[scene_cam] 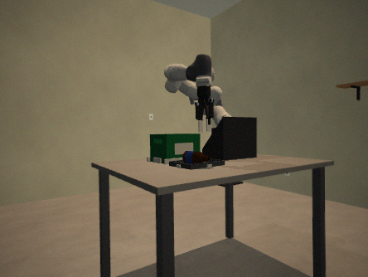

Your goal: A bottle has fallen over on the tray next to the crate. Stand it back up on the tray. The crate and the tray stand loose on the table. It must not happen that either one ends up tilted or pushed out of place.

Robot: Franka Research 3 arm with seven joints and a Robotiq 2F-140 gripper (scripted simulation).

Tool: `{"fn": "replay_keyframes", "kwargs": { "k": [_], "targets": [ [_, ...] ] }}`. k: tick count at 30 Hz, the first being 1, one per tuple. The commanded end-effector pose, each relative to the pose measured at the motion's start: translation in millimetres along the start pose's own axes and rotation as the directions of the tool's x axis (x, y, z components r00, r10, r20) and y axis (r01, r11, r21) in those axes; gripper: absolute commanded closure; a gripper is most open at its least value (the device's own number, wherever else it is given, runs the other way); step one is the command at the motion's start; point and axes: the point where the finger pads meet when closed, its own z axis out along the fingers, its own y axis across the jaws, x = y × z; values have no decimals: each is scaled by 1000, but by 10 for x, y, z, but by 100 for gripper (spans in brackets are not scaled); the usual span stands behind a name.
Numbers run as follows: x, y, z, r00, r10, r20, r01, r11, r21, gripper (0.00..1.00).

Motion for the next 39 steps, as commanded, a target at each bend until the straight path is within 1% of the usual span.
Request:
{"fn": "replay_keyframes", "kwargs": {
  "k": [1, 6, 11, 13, 14, 21, 28, 30, 31, 39],
  "targets": [
    [0, 20, 13, 961, -275, 15, 275, 961, 2, 62],
    [0, 20, 13, 918, -396, 15, 396, 918, 10, 62],
    [0, 20, 13, 861, -509, 15, 509, 861, 16, 62],
    [0, 20, 13, 861, -509, 15, 509, 861, 16, 62],
    [0, 20, 13, 823, -568, 15, 567, 823, 17, 62],
    [0, 20, 13, 708, -706, 17, 706, 708, 23, 62],
    [0, 21, 17, 571, -821, 20, 820, 571, 27, 62],
    [0, 21, 17, 571, -821, 20, 820, 571, 27, 62],
    [0, 21, 20, 512, -859, 22, 858, 513, 28, 62],
    [-4, 26, 106, 327, -945, 29, 944, 328, 32, 62]
  ]
}}
